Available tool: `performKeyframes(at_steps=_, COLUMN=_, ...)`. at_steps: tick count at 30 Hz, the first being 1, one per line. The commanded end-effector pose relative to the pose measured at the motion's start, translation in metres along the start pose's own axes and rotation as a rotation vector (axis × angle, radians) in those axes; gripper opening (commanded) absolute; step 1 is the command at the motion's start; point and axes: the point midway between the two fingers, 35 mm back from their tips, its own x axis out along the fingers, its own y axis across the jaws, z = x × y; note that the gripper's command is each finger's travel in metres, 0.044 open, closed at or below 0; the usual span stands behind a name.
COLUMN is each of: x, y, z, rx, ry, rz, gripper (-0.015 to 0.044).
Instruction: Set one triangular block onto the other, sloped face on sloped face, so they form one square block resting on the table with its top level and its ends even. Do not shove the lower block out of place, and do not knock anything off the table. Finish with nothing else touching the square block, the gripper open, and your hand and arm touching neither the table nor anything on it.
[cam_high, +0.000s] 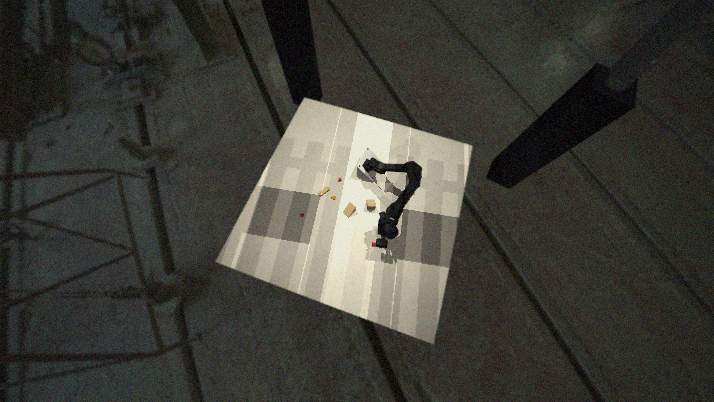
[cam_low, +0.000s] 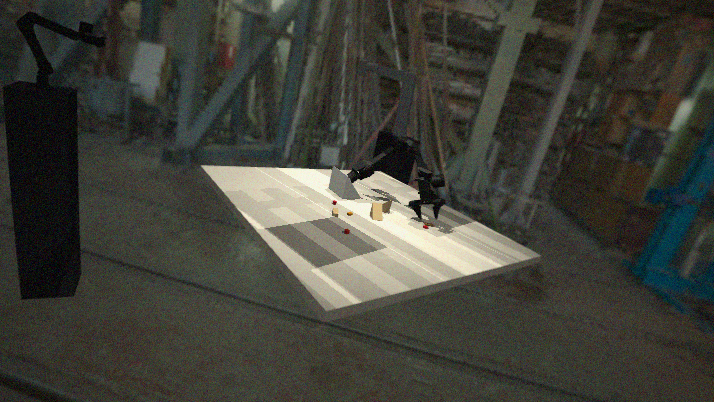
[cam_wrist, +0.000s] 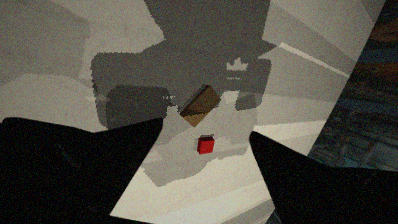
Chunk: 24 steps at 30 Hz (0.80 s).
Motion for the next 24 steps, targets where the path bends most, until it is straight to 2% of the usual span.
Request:
performKeyframes(at_steps=1, x=-0.017, y=0.006, z=-0.061, rx=0.354, ry=0.13, rz=0.046, gripper=0.044)
performKeyframes(at_steps=8, x=-0.07, y=0.045, z=-0.157, rx=1.093, ry=0.343, rz=0.102, gripper=0.044)
performKeyframes(at_steps=15, x=-0.144, y=0.108, z=-0.21, rx=2.029, ry=0.512, rz=0.162, gripper=0.044)
performKeyframes(at_steps=17, x=-0.151, y=0.114, z=-0.212, rx=2.124, ry=0.523, rz=0.172, gripper=0.044)
performKeyframes(at_steps=24, x=-0.151, y=0.114, z=-0.212, rx=2.124, ry=0.523, rz=0.172, gripper=0.044)
